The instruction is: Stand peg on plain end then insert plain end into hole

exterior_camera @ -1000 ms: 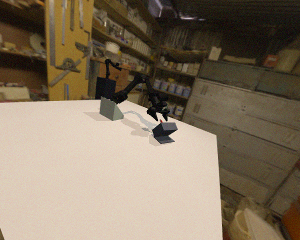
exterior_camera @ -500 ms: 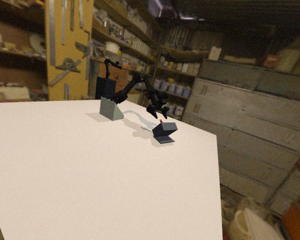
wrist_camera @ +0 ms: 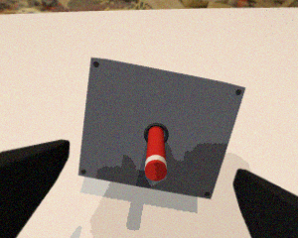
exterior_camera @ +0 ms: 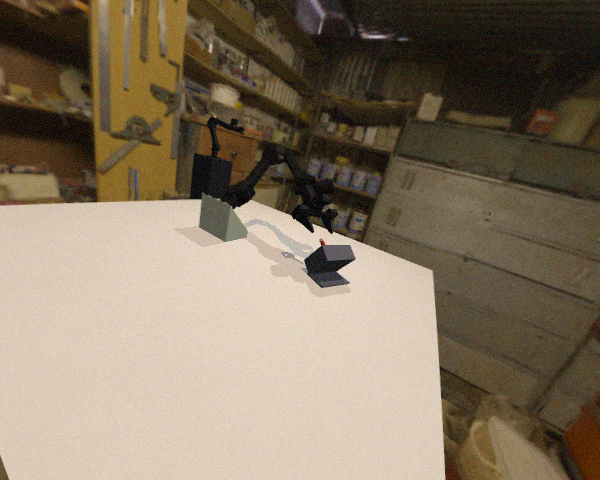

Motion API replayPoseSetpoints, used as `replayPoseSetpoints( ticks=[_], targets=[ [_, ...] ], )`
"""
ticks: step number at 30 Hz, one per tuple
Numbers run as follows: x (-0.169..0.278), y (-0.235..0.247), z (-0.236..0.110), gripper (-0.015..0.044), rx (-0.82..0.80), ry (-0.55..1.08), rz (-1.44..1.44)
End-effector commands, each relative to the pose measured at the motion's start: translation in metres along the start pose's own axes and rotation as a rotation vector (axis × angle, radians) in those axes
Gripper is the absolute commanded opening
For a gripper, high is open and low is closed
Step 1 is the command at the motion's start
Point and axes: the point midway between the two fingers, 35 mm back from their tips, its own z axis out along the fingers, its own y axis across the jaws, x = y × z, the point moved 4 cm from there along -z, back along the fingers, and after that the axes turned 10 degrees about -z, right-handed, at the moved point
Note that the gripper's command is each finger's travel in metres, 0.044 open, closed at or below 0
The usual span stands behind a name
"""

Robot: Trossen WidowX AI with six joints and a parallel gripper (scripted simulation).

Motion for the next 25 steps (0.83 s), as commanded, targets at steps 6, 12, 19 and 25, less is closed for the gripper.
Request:
replayPoseSetpoints(
  ticks=[6,12,19,25],
  targets=[
    [0.000,0.000,-0.013,0.0440,-0.002,0.003,-0.004],
    [0.000,0.000,-0.020,0.0440,-0.001,0.003,-0.003],
    [-0.001,0.000,-0.029,0.0440,0.000,0.003,-0.002],
    [-0.002,0.000,-0.035,0.0440,0.001,0.003,-0.002]
  ],
)
